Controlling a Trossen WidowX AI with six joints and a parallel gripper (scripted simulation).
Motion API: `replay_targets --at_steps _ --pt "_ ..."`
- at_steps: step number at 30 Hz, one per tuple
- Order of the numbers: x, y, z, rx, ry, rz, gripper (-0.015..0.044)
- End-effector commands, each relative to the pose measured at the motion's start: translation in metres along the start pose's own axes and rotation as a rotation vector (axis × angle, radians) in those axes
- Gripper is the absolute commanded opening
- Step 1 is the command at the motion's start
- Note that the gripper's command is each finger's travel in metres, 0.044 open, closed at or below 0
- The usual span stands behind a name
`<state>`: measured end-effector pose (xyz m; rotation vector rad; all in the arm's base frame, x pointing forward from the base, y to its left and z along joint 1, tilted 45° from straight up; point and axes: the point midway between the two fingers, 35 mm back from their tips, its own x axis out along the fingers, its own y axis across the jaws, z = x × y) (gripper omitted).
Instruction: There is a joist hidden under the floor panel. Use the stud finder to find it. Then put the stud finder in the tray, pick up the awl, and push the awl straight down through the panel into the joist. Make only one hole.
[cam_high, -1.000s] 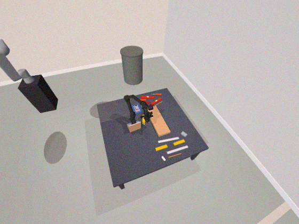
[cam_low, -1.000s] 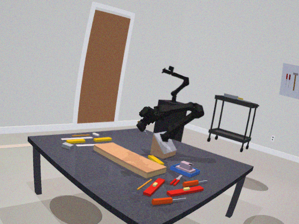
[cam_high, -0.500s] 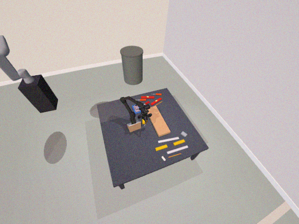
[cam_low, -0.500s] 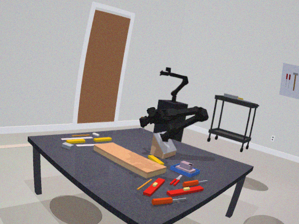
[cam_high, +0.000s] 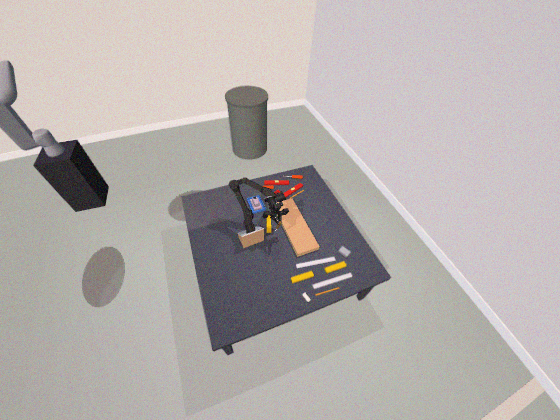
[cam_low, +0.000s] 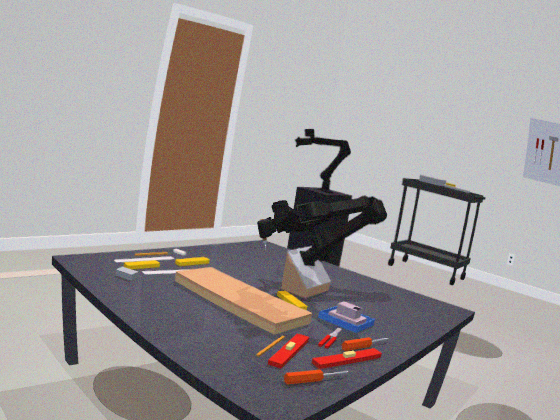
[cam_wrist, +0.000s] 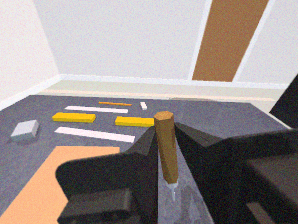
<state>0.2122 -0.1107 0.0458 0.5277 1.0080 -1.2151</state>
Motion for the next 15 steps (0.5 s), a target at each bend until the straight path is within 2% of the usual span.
replay_targets --at_steps 1,15 --pt "-0.007 0.014 0.001 0.023 0.008 0.003 0.0" --pt "-0.038 0.064 0.001 0.077 -0.004 -0.002 0.0"
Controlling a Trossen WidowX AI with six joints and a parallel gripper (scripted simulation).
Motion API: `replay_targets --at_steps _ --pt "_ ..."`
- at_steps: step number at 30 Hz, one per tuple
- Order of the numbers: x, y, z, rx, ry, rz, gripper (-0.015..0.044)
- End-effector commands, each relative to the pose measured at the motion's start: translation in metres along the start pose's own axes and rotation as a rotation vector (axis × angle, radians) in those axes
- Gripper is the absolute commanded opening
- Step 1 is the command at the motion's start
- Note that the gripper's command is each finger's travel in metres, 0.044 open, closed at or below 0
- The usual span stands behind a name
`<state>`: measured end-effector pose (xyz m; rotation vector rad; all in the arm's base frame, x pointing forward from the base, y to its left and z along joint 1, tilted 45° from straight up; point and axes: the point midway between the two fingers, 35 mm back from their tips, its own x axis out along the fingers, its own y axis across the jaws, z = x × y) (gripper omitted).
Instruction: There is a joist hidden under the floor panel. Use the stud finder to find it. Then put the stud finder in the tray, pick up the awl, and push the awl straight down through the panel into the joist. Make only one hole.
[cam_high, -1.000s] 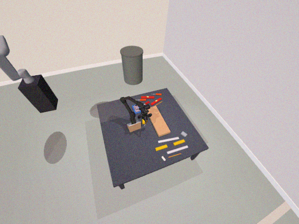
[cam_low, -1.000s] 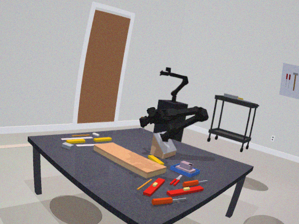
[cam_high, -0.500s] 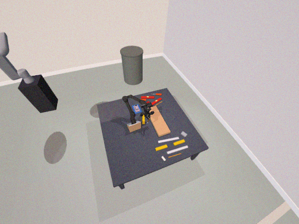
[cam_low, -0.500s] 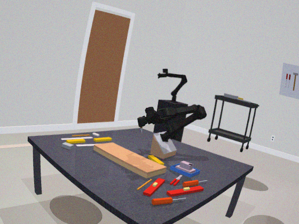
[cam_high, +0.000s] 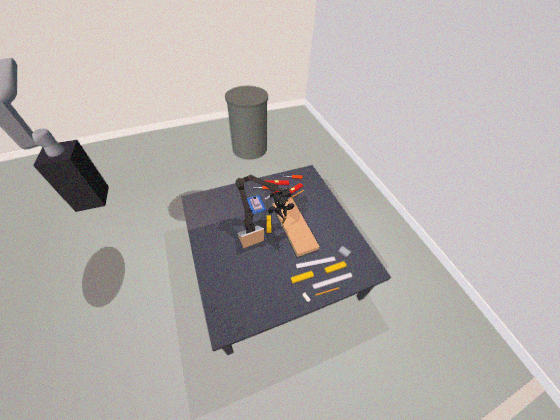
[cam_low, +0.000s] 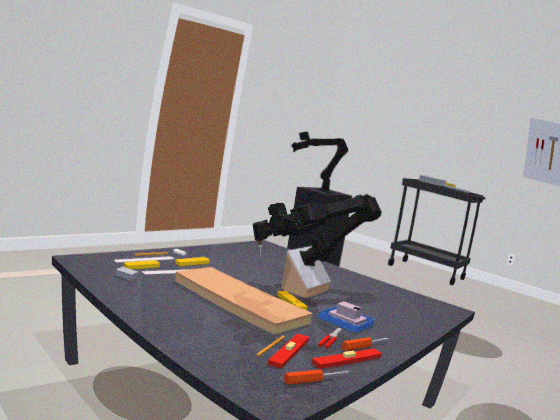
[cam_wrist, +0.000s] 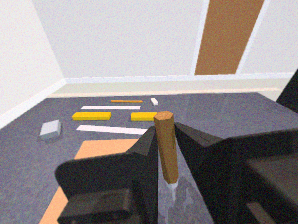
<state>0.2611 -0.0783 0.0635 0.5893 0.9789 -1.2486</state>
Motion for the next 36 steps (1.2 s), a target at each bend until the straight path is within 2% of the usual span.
replay_targets --at_steps 1,36 --pt "-0.009 0.015 0.0 0.009 -0.019 -0.004 0.0" --pt "-0.091 0.119 -0.05 0.126 -0.139 0.023 0.0"
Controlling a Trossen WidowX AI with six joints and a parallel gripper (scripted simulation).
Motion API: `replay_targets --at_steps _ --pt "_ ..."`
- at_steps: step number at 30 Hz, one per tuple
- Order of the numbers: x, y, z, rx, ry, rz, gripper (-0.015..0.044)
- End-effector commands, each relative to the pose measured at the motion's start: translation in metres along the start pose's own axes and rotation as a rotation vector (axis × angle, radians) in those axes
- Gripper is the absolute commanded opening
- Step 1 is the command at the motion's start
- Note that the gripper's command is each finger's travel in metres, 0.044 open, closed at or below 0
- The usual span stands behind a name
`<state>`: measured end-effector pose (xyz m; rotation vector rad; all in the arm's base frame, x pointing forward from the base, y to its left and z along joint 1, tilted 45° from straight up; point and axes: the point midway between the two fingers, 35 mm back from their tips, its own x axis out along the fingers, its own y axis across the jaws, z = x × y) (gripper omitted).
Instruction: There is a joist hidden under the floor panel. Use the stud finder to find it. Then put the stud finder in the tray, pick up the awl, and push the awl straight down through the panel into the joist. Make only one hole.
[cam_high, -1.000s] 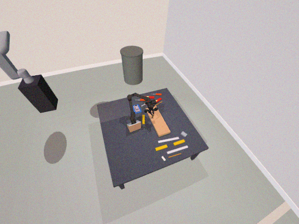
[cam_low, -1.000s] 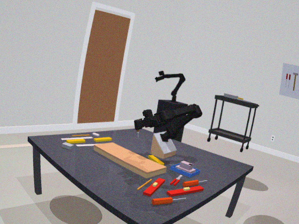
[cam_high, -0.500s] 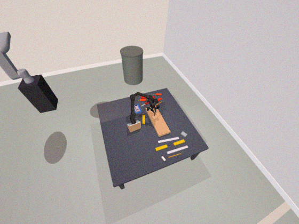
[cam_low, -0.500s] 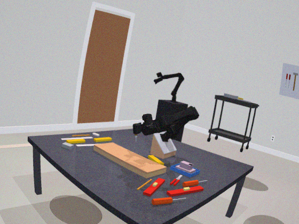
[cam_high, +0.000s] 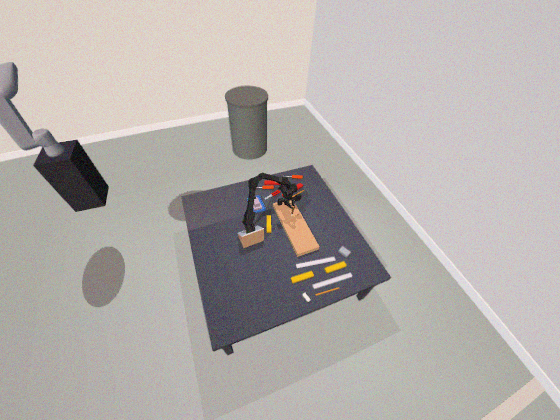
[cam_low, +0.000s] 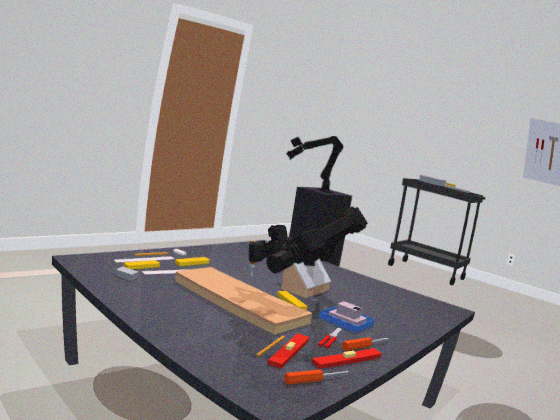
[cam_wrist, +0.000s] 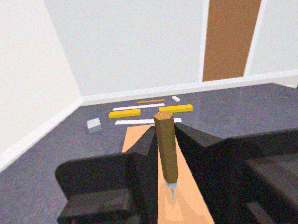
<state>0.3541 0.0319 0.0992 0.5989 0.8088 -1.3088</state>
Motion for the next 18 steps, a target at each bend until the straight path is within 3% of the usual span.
replay_targets --at_steps 1,18 --pt "-0.008 0.008 -0.005 0.026 -0.023 0.004 0.0" --pt "-0.013 0.014 -0.021 0.041 -0.03 0.007 0.0"
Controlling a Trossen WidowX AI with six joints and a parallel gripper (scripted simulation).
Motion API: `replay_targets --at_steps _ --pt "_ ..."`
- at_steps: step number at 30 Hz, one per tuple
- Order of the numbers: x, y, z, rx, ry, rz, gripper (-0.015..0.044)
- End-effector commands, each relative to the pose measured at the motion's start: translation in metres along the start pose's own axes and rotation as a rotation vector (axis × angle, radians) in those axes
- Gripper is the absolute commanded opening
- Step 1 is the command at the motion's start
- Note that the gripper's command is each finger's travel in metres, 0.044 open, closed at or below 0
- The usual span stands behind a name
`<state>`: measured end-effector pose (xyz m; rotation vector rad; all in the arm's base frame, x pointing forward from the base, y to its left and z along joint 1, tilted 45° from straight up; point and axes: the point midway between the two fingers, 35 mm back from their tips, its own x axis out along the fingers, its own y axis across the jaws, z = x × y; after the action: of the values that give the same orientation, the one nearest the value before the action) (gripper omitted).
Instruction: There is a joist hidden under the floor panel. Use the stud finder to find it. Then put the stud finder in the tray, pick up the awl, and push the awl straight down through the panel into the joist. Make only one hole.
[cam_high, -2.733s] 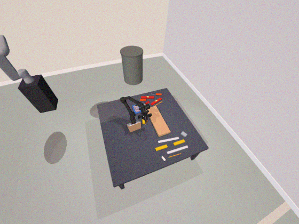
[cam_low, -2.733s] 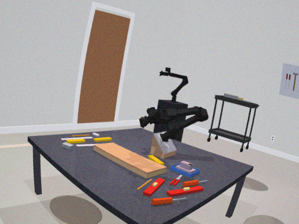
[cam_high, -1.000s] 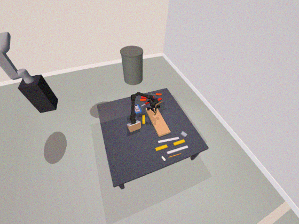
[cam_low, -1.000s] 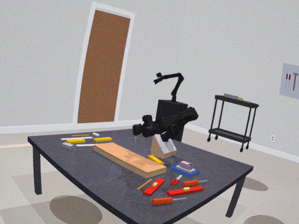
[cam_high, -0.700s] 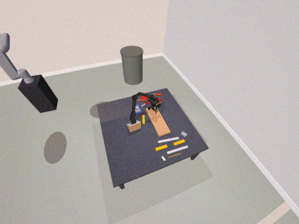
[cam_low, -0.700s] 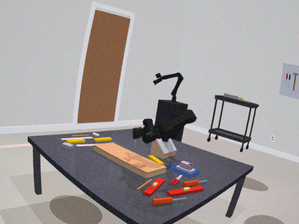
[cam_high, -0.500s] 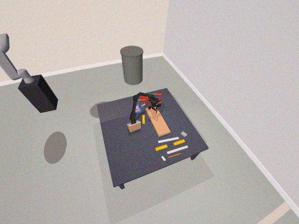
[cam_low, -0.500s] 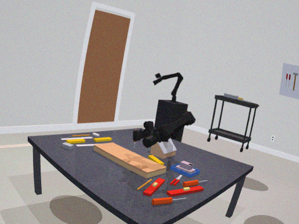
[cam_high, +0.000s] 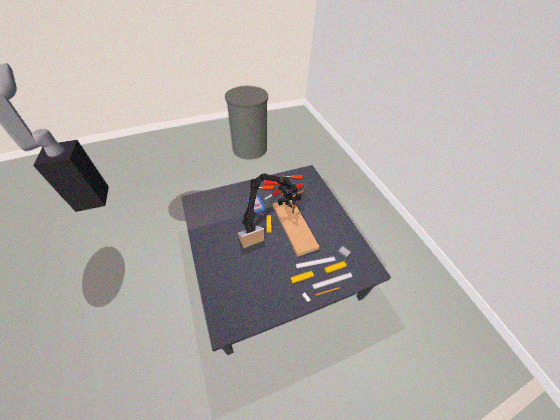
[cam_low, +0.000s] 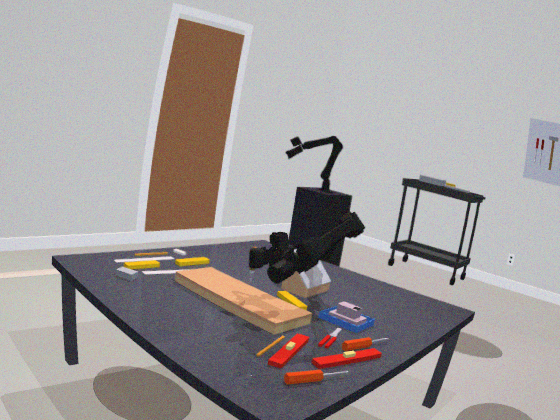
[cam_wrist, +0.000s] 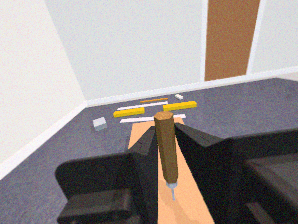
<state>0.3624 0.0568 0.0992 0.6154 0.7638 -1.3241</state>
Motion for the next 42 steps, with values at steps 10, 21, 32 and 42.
replay_targets --at_steps 10,21,32,42 --pt "0.003 0.001 -0.017 0.003 -0.006 -0.001 0.0" --pt "0.005 0.001 -0.032 0.003 -0.006 -0.001 0.0" --pt "0.006 0.001 -0.045 0.003 -0.005 -0.002 0.0" --pt "0.008 0.0 -0.061 0.002 -0.005 -0.002 0.0"
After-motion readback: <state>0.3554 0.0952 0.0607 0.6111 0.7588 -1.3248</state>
